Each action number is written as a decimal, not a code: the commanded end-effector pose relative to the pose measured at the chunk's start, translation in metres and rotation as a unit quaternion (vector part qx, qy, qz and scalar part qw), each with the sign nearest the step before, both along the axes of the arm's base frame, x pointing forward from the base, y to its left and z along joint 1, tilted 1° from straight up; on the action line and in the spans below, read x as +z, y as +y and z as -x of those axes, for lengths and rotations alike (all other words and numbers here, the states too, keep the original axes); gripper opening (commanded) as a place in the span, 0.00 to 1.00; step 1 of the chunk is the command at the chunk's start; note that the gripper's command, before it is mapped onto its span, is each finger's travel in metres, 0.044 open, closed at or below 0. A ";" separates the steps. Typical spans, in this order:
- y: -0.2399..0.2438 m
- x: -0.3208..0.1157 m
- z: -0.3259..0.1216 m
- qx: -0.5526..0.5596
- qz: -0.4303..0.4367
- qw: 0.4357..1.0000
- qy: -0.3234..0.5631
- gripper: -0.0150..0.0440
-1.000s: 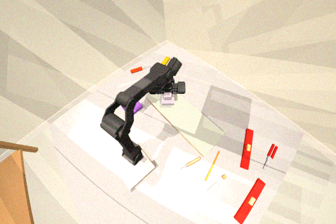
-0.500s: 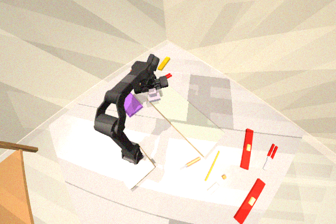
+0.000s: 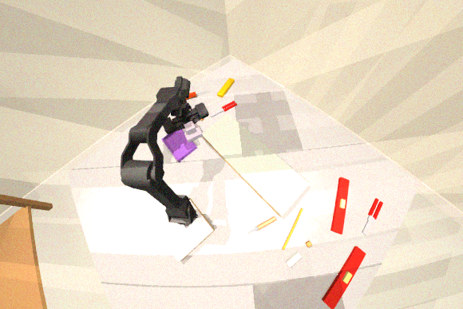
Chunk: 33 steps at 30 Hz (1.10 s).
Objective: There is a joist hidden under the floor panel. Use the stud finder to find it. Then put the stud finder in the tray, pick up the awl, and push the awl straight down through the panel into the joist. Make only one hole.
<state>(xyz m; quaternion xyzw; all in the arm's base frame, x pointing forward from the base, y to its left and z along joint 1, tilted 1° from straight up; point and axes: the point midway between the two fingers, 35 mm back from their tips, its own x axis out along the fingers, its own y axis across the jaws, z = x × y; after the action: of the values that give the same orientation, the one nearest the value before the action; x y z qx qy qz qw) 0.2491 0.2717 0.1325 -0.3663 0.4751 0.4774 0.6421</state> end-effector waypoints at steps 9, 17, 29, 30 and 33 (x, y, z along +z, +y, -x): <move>0.041 -0.004 0.063 0.098 -0.002 0.995 -0.003 0.25; 0.050 -0.008 0.083 0.127 -0.001 0.992 -0.002 0.25; 0.052 -0.029 0.081 0.127 -0.001 0.992 -0.003 0.25; 0.052 -0.031 0.081 0.127 -0.001 0.992 -0.003 0.25; 0.053 -0.036 0.081 0.127 -0.001 0.992 -0.003 0.25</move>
<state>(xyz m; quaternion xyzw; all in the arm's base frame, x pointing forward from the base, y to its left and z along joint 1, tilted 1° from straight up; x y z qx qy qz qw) 0.1674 0.3238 0.1002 -0.4253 0.4248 0.5556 0.5745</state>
